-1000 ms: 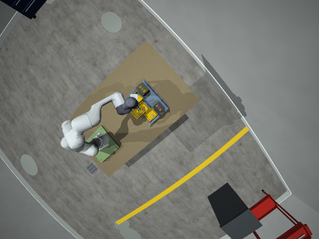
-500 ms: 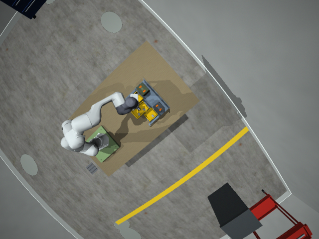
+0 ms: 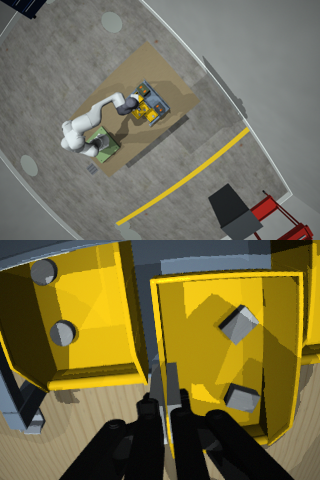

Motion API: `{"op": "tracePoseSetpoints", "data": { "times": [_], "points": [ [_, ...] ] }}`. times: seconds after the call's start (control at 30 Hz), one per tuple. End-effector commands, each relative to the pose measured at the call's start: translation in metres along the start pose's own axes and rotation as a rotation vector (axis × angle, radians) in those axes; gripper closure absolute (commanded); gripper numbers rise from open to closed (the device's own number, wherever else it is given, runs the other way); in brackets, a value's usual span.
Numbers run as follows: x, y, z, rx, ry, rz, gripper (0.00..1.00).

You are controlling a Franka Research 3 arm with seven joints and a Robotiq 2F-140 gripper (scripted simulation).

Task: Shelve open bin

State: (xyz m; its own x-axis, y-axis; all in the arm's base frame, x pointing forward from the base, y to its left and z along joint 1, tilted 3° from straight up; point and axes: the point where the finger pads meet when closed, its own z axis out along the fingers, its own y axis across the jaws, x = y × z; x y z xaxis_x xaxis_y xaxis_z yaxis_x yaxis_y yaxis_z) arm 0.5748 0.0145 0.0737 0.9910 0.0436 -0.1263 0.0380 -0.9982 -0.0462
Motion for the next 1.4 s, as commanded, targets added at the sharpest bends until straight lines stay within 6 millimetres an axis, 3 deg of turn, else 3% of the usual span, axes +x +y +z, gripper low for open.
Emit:
{"op": "tracePoseSetpoints", "data": {
  "times": [0.0,1.37],
  "points": [
    [0.0028,-0.0005,-0.0017,0.002,0.008,-0.002,1.00],
    [0.0064,-0.0006,-0.0020,0.002,0.013,-0.002,1.00]
  ]
}}
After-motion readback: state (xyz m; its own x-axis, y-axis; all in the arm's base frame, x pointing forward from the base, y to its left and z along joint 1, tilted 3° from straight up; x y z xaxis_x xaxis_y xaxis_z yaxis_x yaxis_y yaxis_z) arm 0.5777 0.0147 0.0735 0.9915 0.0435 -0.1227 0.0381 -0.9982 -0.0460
